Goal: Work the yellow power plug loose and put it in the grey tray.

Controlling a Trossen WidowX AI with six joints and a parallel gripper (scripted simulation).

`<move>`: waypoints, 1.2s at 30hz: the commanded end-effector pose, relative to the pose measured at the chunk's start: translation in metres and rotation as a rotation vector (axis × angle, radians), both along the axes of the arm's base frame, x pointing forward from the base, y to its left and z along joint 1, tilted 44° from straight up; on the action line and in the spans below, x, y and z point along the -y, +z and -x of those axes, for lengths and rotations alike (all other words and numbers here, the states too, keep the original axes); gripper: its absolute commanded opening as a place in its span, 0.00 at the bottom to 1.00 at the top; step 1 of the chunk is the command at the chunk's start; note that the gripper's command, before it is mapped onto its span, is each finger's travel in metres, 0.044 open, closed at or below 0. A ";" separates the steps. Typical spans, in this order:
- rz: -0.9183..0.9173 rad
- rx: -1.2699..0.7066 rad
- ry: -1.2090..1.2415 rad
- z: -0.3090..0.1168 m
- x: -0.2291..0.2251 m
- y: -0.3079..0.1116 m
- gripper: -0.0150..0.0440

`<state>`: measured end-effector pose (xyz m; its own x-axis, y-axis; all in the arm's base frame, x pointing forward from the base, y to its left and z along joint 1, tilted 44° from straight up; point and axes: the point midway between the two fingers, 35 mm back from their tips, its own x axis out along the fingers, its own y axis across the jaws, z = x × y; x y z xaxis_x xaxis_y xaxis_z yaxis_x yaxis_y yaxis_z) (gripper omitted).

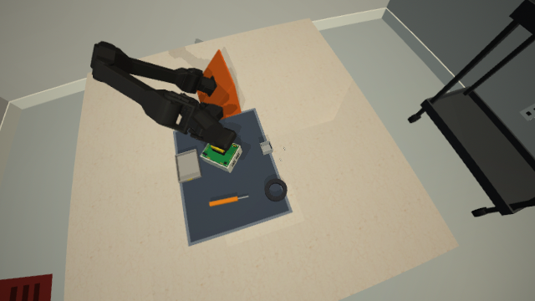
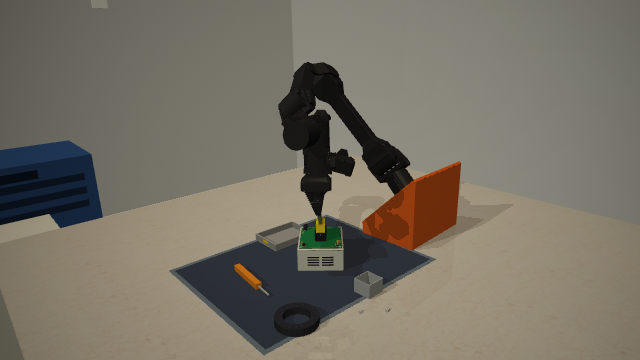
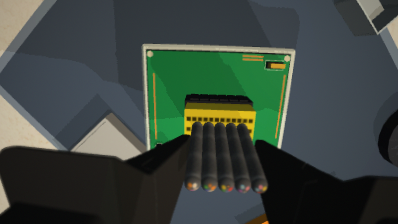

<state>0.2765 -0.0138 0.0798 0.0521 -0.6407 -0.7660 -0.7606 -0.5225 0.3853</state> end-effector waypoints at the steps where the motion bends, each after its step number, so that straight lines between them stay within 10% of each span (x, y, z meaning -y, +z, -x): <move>1: 0.020 -0.023 0.012 0.003 -0.012 0.011 0.25; 36: 0.119 -0.106 -0.067 -0.007 -0.023 0.010 0.25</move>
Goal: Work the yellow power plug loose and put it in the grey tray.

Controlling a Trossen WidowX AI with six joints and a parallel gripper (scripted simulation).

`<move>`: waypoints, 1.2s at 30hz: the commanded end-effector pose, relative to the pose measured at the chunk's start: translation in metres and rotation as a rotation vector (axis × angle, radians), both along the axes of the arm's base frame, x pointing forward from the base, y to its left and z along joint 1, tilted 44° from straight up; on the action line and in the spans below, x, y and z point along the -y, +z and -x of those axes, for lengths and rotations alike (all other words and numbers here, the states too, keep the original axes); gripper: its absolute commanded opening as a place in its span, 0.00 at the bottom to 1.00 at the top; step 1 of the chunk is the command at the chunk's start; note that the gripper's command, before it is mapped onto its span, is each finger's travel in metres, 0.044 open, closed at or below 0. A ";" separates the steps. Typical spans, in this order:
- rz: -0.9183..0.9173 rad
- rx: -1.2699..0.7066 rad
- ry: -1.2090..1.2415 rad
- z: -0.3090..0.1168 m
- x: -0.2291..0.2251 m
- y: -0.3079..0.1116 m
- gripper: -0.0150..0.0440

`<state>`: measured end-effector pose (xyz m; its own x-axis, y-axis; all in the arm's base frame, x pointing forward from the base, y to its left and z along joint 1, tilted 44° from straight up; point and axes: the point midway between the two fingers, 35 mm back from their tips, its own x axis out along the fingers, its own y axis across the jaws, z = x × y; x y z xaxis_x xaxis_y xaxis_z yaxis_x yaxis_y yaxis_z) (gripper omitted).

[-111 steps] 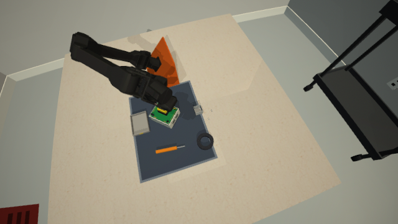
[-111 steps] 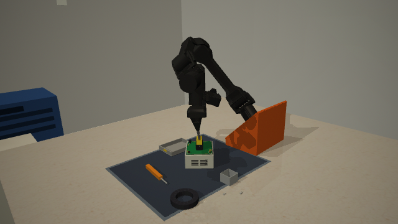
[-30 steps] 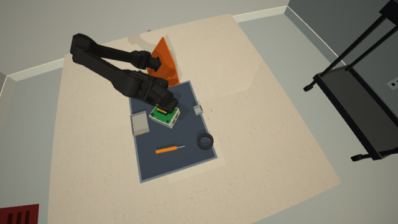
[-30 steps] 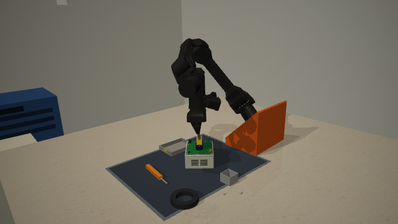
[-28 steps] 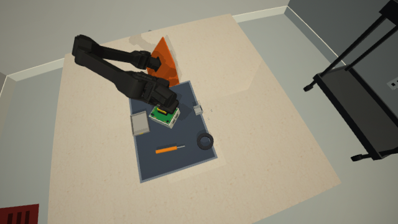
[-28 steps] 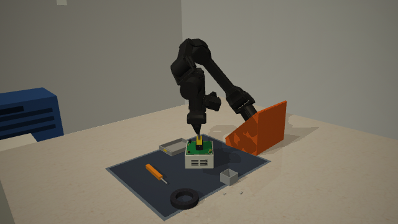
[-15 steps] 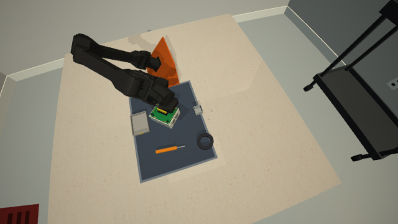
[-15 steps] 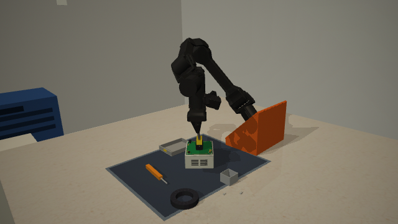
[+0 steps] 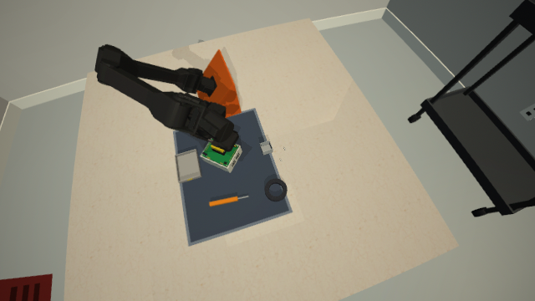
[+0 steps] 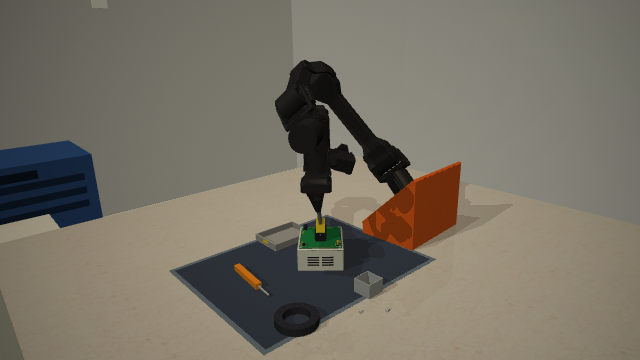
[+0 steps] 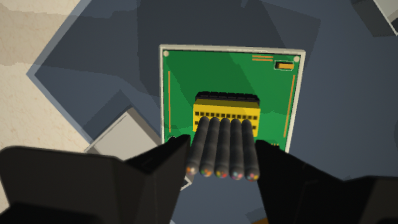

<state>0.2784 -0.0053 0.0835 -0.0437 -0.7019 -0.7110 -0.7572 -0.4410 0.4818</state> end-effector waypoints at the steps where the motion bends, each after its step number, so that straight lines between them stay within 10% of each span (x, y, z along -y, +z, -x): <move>1: 0.050 -0.044 -0.018 -0.006 -0.016 0.006 0.25; 36: -0.017 0.011 0.034 0.000 -0.023 0.021 0.25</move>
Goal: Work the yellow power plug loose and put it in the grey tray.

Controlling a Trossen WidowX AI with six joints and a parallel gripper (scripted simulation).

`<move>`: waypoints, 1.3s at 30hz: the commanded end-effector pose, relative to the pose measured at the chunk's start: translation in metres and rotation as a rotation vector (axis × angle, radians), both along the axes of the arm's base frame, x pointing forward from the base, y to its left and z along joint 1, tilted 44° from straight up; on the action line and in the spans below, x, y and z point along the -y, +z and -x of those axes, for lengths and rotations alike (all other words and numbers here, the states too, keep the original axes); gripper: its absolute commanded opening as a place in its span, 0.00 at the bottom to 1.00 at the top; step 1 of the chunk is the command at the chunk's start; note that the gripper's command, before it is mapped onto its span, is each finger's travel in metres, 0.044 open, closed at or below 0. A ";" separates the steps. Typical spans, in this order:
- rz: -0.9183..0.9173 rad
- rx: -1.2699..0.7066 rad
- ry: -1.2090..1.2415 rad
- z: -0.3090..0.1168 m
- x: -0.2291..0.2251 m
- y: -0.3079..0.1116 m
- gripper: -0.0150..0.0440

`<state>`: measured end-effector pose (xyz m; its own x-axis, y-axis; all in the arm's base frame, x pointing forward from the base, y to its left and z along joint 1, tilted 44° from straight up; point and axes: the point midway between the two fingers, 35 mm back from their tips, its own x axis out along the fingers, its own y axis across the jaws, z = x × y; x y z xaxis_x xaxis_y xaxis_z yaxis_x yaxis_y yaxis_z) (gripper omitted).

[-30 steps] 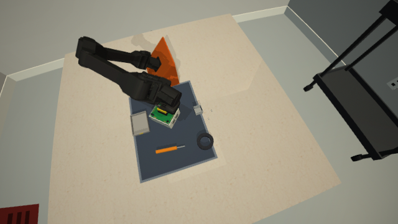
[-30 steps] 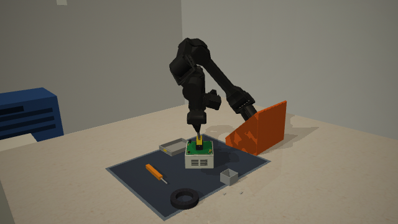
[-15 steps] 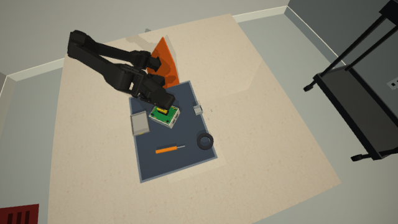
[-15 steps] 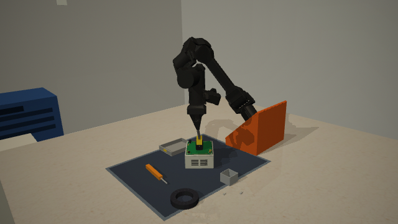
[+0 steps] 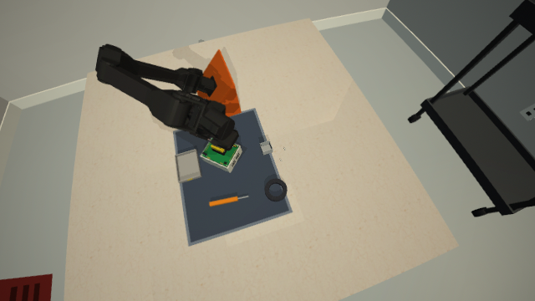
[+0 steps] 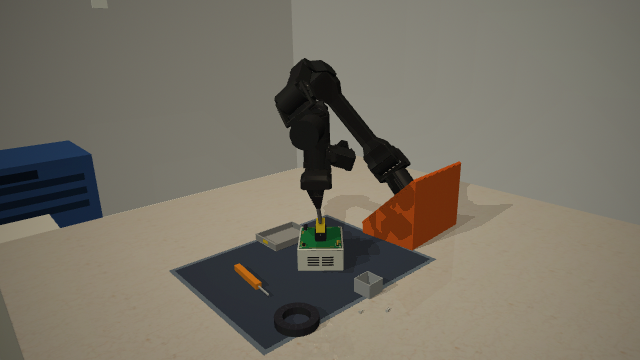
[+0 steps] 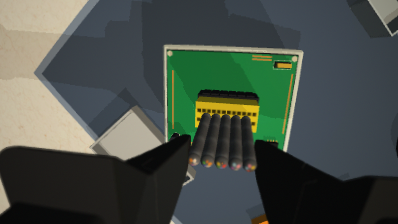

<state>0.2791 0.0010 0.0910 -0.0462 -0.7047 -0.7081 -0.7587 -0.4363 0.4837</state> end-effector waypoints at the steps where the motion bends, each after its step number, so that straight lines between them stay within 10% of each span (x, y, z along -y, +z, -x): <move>1: -0.021 0.011 0.038 0.001 -0.017 0.014 0.25; 9: -0.020 0.011 0.038 0.001 0.003 -0.006 0.25; 19: -0.020 0.011 0.038 0.001 0.003 -0.006 0.68; 39: -0.019 0.012 0.038 0.001 0.018 -0.021 0.68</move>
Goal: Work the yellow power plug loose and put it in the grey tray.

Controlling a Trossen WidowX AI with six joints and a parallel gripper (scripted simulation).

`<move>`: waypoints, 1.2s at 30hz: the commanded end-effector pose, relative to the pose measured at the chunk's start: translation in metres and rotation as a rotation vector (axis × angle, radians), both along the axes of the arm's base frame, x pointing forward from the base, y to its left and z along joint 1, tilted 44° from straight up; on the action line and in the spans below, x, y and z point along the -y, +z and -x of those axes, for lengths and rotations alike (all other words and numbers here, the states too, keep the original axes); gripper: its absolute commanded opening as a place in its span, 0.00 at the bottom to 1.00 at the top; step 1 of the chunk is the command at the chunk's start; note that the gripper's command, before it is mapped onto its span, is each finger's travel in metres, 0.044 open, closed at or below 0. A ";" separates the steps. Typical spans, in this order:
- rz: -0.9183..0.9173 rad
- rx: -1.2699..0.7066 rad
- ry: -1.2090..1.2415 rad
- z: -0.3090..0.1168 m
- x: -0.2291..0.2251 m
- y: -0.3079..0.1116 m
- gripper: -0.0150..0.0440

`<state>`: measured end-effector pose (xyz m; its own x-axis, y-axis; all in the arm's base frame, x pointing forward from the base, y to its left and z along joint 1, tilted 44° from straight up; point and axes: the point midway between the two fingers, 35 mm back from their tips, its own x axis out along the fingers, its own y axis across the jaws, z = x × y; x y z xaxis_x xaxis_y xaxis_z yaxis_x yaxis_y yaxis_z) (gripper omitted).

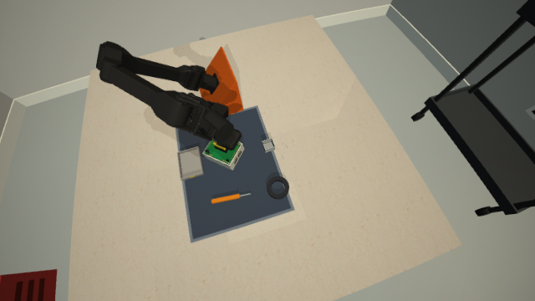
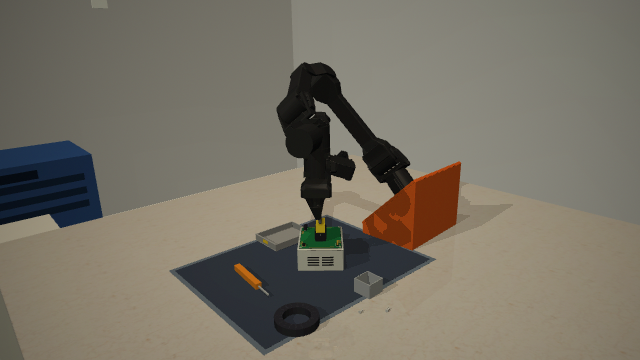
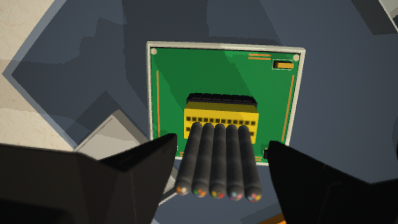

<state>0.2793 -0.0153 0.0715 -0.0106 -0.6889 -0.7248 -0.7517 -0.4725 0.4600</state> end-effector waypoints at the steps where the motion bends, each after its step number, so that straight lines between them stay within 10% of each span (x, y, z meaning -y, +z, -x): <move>1: 0.004 -0.005 0.005 0.001 0.001 -0.002 0.68; 11: 0.004 -0.005 0.005 0.001 0.001 -0.002 0.25; 36: 0.036 -0.032 -0.021 -0.002 -0.015 0.011 0.25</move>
<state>0.2813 -0.0134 0.0732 -0.0992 -0.7342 -0.6717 -0.7528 -0.3861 0.5332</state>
